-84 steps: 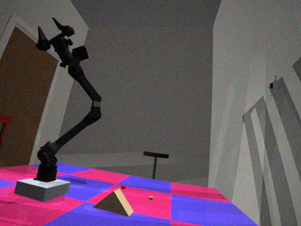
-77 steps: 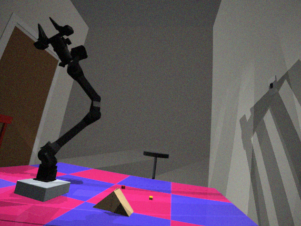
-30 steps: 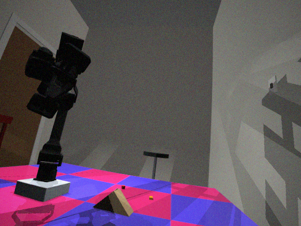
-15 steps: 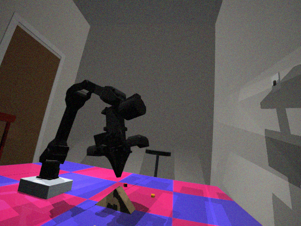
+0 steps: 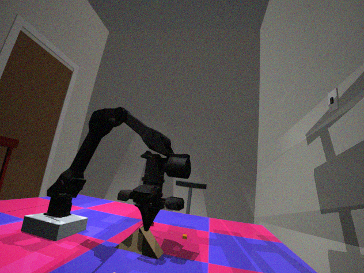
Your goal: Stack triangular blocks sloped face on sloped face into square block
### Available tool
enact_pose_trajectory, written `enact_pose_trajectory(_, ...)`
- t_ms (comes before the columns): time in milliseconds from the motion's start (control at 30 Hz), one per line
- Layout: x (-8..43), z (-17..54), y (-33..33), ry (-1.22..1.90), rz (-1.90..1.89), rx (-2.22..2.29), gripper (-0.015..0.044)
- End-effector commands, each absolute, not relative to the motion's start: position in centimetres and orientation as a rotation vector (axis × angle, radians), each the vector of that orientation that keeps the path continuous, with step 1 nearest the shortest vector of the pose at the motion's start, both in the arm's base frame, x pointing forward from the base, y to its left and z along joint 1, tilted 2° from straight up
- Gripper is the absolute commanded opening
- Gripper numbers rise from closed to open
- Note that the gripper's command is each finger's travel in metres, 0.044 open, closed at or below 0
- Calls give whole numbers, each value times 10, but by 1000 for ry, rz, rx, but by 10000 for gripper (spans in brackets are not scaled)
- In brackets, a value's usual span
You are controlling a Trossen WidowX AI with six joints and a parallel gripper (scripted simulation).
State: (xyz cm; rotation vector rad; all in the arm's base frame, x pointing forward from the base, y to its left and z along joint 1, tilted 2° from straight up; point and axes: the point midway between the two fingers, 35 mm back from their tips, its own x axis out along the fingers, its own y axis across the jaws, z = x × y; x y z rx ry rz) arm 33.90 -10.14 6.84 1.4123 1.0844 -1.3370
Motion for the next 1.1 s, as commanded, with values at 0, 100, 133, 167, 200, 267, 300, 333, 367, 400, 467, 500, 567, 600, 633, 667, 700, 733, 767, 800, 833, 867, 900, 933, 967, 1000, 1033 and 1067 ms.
enact_pose_trajectory(0, 339, 60, -98, 1095, -1341, 1411, 0)
enact_pose_trajectory(100, 340, 55, -98, 1095, -1341, 1411, 0)
enact_pose_trajectory(133, 340, 54, -98, 1095, -1341, 1411, 0)
enact_pose_trajectory(167, 340, 52, -98, 1095, -1341, 1411, 0)
enact_pose_trajectory(200, 340, 50, -98, 1095, -1341, 1411, 0)
enact_pose_trajectory(267, 340, 47, -98, 1095, -1341, 1411, 0)
enact_pose_trajectory(300, 340, 45, -98, 1095, -1341, 1411, 0)
enact_pose_trajectory(333, 340, 44, -98, 1095, -1341, 1411, 0)
enact_pose_trajectory(367, 340, 42, -97, 1095, -1341, 1411, 0)
enact_pose_trajectory(400, 340, 41, -97, 1095, -1341, 1411, 0)
enact_pose_trajectory(467, 341, 37, -97, 1095, -1341, 1411, 0)
enact_pose_trajectory(500, 341, 36, -97, 1095, -1341, 1411, 0)
enact_pose_trajectory(567, 341, 32, -97, 1095, -1341, 1411, 0)
enact_pose_trajectory(600, 341, 31, -97, 1095, -1341, 1411, 0)
enact_pose_trajectory(633, 341, 29, -97, 1095, -1341, 1411, 0)
enact_pose_trajectory(667, 341, 27, -97, 1095, -1341, 1411, 0)
enact_pose_trajectory(700, 341, 26, -97, 1095, -1341, 1411, 0)
enact_pose_trajectory(733, 341, 24, -97, 1095, -1341, 1411, 0)
enact_pose_trajectory(767, 341, 23, -97, 1095, -1341, 1411, 0)
enact_pose_trajectory(800, 340, 21, -97, 1095, -1341, 1411, 0)
enact_pose_trajectory(833, 340, 19, -97, 1095, -1341, 1411, 0)
enact_pose_trajectory(867, 340, 18, -97, 1095, -1341, 1411, 0)
enact_pose_trajectory(900, 340, 16, -96, 1095, -1341, 1411, 0)
enact_pose_trajectory(933, 340, 15, -96, 1095, -1341, 1411, 0)
enact_pose_trajectory(967, 340, 13, -96, 1095, -1341, 1411, 0)
enact_pose_trajectory(1000, 340, 11, -96, 1095, -1341, 1411, 0)
enact_pose_trajectory(1033, 340, 10, -96, 1095, -1341, 1411, 0)
enact_pose_trajectory(1067, 340, 9, -96, 1095, -1341, 1411, 0)
